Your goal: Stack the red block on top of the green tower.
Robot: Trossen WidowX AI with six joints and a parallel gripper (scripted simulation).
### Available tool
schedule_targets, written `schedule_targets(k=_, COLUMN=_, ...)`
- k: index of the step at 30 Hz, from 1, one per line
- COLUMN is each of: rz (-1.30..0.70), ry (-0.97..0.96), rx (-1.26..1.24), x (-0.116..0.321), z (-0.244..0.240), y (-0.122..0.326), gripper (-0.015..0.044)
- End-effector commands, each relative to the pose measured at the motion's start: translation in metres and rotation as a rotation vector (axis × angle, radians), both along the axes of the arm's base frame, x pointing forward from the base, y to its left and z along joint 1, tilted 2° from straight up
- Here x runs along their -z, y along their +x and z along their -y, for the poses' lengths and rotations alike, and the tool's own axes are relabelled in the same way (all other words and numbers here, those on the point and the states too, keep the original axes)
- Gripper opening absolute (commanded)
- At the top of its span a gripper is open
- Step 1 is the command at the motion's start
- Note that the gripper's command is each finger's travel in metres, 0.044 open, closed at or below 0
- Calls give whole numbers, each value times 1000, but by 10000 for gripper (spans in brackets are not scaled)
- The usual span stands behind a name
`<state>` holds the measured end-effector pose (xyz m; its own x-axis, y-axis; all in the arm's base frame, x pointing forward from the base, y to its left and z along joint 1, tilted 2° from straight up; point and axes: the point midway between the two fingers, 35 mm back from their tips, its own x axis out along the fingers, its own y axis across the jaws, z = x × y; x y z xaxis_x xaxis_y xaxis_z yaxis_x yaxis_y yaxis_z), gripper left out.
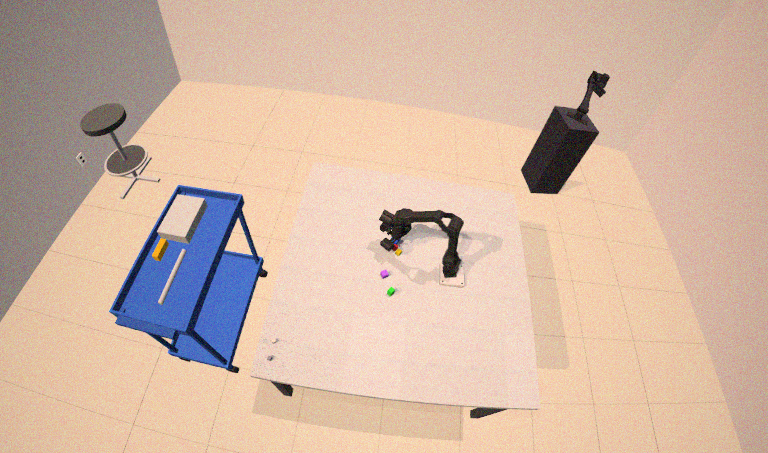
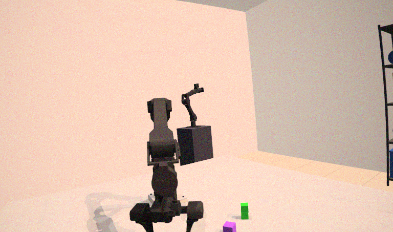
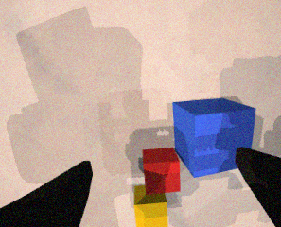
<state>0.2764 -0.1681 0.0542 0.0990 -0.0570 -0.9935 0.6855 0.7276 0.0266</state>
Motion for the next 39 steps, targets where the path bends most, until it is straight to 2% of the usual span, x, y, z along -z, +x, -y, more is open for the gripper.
schedule_targets(k=1, rz=-41, ry=56, rx=-5, x=20, z=-8, y=-6, gripper=440)
schedule_targets(k=22, rz=-41, ry=56, rx=-5, x=20, z=-8, y=-6, gripper=440)
schedule_targets(k=23, rz=2, ry=-2, rx=0, x=-1, z=1, y=1, gripper=440)
schedule_targets(k=30, rz=2, ry=-3, rx=0, x=-50, z=1, y=-2, gripper=440)
schedule_targets(k=39, rz=-37, ry=51, rx=-4, x=-51, z=-8, y=-9, gripper=440)
